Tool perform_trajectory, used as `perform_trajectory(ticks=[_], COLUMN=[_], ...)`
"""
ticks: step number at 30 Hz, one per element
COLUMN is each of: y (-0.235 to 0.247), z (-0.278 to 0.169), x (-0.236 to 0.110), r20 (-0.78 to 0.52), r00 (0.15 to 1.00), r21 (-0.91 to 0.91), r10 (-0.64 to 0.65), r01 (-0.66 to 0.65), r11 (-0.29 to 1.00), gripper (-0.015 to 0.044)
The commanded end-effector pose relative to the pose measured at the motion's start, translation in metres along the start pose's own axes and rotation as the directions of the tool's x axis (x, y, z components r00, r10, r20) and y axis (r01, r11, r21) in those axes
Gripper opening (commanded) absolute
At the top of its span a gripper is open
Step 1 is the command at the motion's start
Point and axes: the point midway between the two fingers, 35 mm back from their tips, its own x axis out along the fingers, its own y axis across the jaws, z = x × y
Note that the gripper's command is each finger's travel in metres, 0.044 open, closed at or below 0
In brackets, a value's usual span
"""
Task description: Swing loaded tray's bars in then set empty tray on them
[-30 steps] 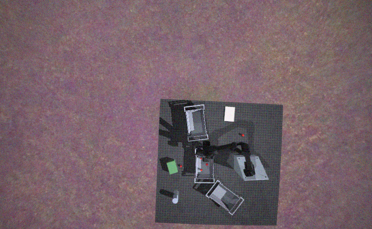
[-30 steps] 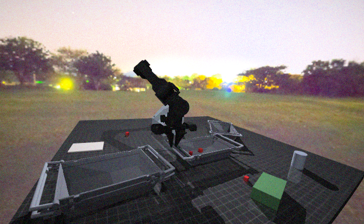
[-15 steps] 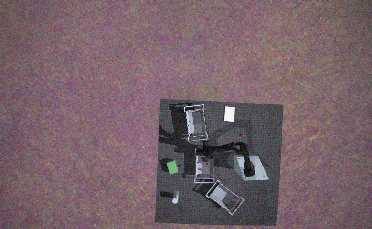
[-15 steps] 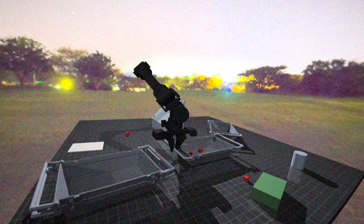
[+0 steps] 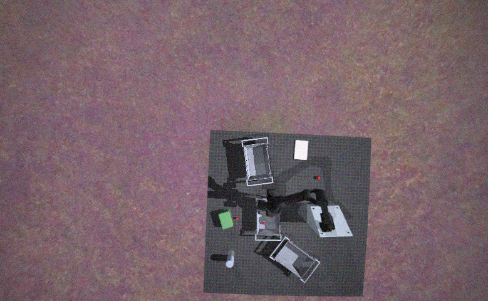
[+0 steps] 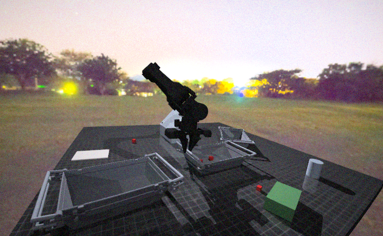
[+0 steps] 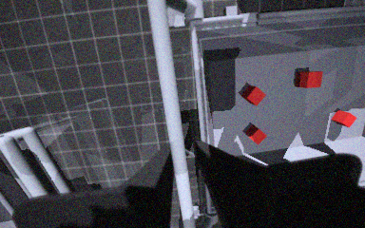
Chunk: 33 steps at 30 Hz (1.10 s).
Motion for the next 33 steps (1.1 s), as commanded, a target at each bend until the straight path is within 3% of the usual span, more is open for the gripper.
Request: perform_trajectory(ticks=[1,13,23,33], y=[-0.021,-0.053,-0.046,-0.049], z=[-0.001,0.0,0.0,-0.001], x=[0.001,0.021,-0.023,-0.017], r20=[-0.003,-0.003,-0.003,-0.004], r00=[0.999,0.999,0.999,0.999], r21=[-0.019,-0.019,-0.019,-0.024], r10=[-0.036,-0.036,-0.038,-0.041], r01=[0.036,0.036,0.038,0.041], r11=[0.999,0.999,0.999,0.999], gripper=[0.0086,0.0086,0.0086,0.0086])
